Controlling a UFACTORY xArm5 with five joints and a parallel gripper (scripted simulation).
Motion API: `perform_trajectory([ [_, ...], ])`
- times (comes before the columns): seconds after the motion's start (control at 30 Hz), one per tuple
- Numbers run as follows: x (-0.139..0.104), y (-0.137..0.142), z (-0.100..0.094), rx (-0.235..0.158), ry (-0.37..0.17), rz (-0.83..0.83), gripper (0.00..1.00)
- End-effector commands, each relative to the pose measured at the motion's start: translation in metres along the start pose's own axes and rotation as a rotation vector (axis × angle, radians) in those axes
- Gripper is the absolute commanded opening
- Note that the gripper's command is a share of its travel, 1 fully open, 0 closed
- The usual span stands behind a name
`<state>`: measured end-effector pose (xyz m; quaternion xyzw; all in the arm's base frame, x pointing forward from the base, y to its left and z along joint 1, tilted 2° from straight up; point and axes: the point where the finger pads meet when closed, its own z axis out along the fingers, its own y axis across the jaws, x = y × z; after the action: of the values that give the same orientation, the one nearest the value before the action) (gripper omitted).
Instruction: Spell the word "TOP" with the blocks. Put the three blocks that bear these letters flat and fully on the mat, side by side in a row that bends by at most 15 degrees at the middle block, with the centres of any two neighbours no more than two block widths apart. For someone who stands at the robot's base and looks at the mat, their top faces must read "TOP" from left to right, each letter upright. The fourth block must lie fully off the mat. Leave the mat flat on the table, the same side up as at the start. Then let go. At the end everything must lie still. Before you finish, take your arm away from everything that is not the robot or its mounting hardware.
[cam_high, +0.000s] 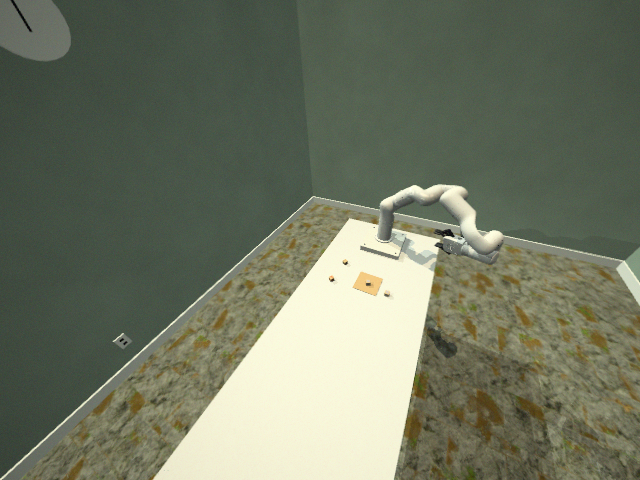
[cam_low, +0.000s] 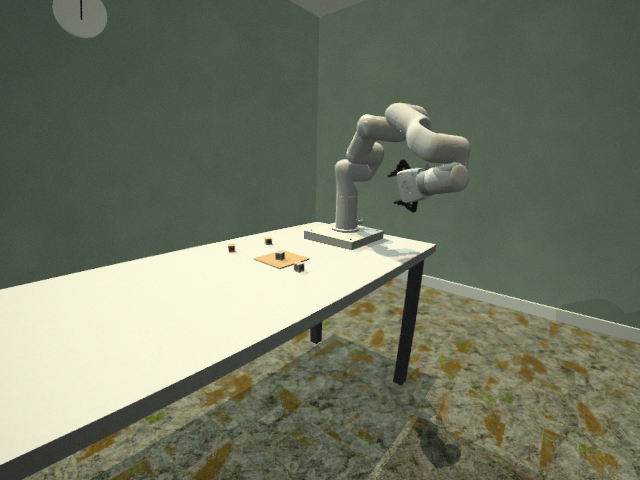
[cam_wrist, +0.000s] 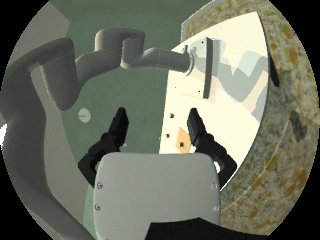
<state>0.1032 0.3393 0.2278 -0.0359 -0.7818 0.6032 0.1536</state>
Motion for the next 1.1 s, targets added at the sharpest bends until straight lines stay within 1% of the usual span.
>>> perform_trajectory([
  [0.0, 0.000, -0.001, -0.001, -0.003, -0.001, 0.000, 1.00],
  [0.57, 0.000, -0.001, -0.001, -0.003, -0.001, 0.000, 1.00],
  [0.7, -0.001, -0.001, -0.001, -0.009, 0.003, 0.007, 1.00],
  [0.83, -0.009, -0.002, -0.001, -0.034, 0.018, 0.041, 1.00],
  [0.93, -0.020, -0.003, 0.000, -0.070, 0.043, 0.092, 1.00],
  [1.03, -0.036, -0.006, 0.001, -0.123, 0.083, 0.170, 1.00],
  [1.07, -0.036, -0.006, 0.001, -0.123, 0.083, 0.170, 1.00],
])
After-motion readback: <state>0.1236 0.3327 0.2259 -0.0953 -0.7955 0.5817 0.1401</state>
